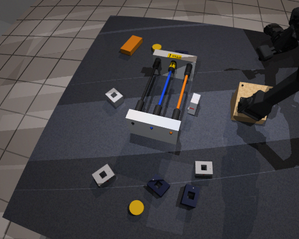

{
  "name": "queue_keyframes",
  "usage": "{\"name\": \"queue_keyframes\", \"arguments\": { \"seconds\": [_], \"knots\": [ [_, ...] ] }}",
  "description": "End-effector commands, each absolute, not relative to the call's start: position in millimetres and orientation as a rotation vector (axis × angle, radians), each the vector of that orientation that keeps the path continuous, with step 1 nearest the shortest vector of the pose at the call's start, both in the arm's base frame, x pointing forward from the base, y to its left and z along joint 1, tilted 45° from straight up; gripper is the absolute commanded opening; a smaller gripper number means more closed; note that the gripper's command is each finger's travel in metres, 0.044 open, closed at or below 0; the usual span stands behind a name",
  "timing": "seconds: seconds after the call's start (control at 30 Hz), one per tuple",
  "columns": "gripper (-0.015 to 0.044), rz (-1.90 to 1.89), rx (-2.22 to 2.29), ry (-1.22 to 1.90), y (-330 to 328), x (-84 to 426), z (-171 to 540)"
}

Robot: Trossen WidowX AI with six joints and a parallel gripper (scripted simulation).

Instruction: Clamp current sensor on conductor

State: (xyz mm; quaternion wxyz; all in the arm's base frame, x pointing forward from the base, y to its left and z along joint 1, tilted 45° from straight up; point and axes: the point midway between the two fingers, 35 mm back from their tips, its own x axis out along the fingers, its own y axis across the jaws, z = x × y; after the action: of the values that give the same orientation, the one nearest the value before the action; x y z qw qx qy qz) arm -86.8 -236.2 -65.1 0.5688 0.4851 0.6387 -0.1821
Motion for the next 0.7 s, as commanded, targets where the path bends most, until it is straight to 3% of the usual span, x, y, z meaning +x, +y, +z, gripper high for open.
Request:
{"name": "queue_keyframes", "arguments": {
  "seconds": [0.0,0.37,0.67],
  "knots": [
    [0.0426,-0.432,1.131,1.503,-237.7,-85.5,-64.5],
    [0.0440,-0.637,0.598,1.491,-310.7,24.8,-14.0],
    [0.0440,-0.672,0.197,1.252,-314.9,149.8,51.4]
  ]
}}
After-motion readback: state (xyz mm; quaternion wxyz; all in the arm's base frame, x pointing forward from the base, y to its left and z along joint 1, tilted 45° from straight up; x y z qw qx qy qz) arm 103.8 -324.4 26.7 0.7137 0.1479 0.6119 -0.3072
